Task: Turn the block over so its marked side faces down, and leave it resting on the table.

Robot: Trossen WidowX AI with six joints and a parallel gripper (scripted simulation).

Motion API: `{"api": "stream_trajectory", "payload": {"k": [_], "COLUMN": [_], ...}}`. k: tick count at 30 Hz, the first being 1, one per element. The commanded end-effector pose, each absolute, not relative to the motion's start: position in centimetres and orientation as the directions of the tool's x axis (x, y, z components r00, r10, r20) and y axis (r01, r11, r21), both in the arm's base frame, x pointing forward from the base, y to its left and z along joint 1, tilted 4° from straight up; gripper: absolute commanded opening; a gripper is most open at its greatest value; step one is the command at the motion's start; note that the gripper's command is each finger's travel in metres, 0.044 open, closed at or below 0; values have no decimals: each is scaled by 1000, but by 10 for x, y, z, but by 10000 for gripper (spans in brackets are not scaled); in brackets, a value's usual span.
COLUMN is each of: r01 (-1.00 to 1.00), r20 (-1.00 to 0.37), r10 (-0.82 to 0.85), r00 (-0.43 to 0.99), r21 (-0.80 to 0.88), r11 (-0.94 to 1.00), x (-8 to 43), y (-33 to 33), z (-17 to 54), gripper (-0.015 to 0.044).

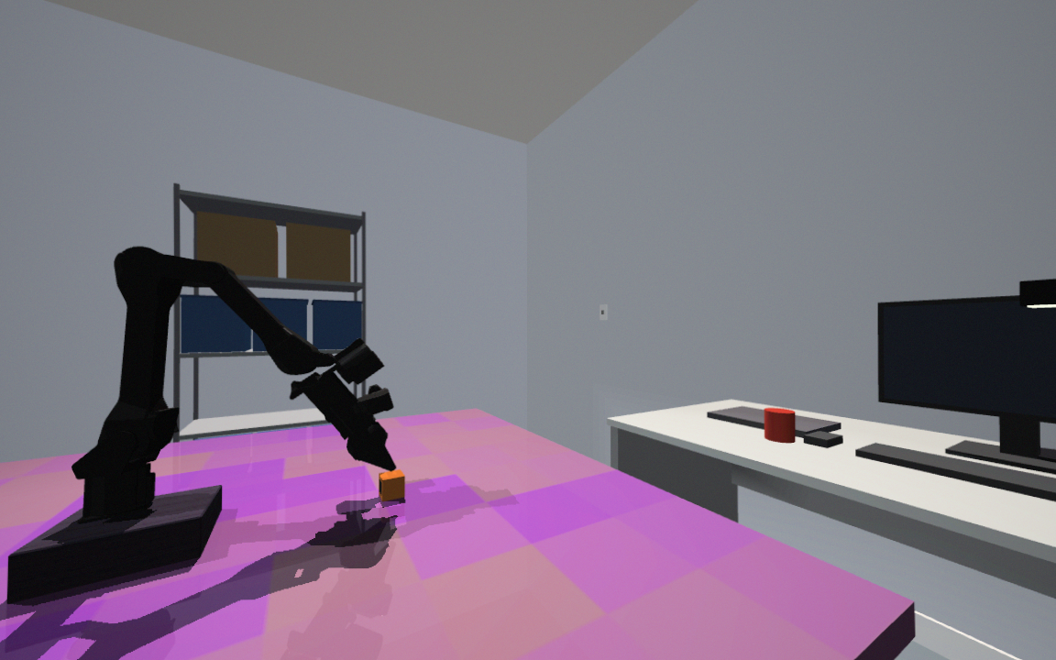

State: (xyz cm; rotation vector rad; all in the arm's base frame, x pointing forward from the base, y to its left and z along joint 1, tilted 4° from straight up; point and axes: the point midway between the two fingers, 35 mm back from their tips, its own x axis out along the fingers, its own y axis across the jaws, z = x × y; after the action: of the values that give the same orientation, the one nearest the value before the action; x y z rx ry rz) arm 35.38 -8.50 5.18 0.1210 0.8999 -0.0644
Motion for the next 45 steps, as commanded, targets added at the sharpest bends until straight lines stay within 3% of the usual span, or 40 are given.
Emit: {"api": "stream_trajectory", "payload": {"k": [1,9,26,45], "r01": [100,100,100,100], "r20": [-841,-852,-997,-997], "r10": [4,6,63,64], "r00": [541,524,51,46], "r21": [68,69,68,68], "r11": [993,993,993,993], "x": [337,339,377,379], "y": [-83,-83,-89,-86], "z": [79,80,101,53], "gripper": [440,440,440,440]}}
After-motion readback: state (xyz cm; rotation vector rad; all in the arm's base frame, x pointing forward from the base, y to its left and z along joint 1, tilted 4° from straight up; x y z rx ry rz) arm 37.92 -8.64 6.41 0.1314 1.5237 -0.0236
